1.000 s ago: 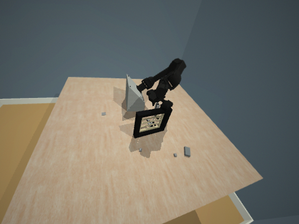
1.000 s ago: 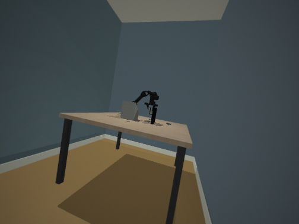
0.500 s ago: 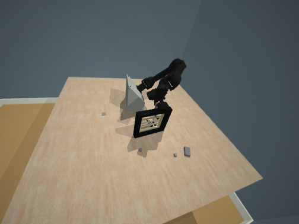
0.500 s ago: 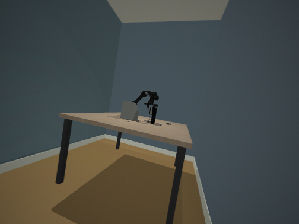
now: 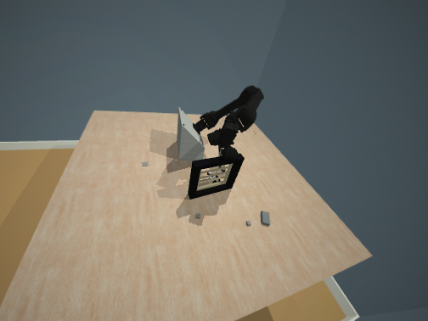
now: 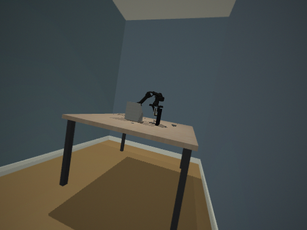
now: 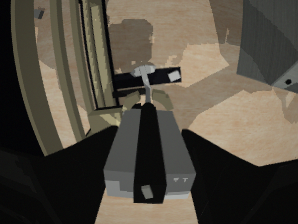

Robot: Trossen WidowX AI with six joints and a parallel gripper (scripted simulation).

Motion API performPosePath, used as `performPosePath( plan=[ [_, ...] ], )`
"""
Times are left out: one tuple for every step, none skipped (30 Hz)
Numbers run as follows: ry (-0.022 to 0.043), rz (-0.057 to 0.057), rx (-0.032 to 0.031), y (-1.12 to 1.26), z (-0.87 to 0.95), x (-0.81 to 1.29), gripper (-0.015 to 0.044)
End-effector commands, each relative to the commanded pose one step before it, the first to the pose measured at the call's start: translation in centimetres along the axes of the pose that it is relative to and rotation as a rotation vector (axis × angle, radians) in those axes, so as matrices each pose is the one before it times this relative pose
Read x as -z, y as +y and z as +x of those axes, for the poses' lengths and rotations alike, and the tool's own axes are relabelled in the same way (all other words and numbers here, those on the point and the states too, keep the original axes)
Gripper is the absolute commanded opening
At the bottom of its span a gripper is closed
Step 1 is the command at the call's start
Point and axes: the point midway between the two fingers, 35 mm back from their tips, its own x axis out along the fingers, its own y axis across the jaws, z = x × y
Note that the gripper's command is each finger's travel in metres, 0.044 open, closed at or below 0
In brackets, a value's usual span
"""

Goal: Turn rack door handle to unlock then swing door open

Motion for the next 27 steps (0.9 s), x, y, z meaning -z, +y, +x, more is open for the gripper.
performPosePath(
  plan=[
    [0.00174,0.0024,-0.0026,0.084,0.005,0.043,0.0178],
    [0.0,0.0,0.0,0.0,0.0,0.0,0.0172],
    [0.0,0.0,0.0,0.0,0.0,0.0,0.0165],
    [0.0,0.0,0.0,0.0,0.0,0.0,0.0158],
    [0.0,0.0,0.0,0.0,0.0,0.0,0.0152],
    [0.0,0.0,0.0,0.0,0.0,0.0,0.0145],
    [0.0,0.0,0.0,0.0,0.0,0.0,0.0138],
    [0.0,0.0,0.0,0.0,0.0,0.0,0.0132],
    [0.0,0.0,0.0,0.0,0.0,0.0,0.0125],
    [0.0,0.0,0.0,0.0,0.0,0.0,0.0118],
    [0.0,0.0,0.0,0.0,0.0,0.0,0.0112],
    [0.0,0.0,0.0,0.0,0.0,0.0,0.0105],
    [0.0,0.0,0.0,0.0,0.0,0.0,0.0098],
    [0.0,0.0,0.0,0.0,0.0,0.0,0.0092],
    [0.0,0.0,0.0,0.0,0.0,0.0,0.0085],
    [0.0,0.0,0.0,0.0,0.0,0.0,0.0078],
    [0.0,0.0,0.0,0.0,0.0,0.0,0.0072],
    [0.0,0.0,0.0,0.0,0.0,0.0,0.0065],
    [0.0,0.0,0.0,0.0,0.0,0.0,0.0058],
    [0.0,0.0,0.0,0.0,0.0,0.0,0.0052],
    [0.0,0.0,0.0,0.0,0.0,0.0,0.0045],
    [0.0,0.0,0.0,0.0,0.0,0.0,0.0038],
    [0.0,0.0,0.0,0.0,0.0,0.0,0.0032],
    [0.0,0.0,0.0,0.0,0.0,0.0,0.0025],
    [0.0,0.0,0.0,0.0,0.0,0.0,0.002],
    [0.0,0.0,0.0,0.0,0.0,0.0,0.002],
    [0.0,0.0,0.0,0.0,0.0,0.0,0.002]
  ],
)
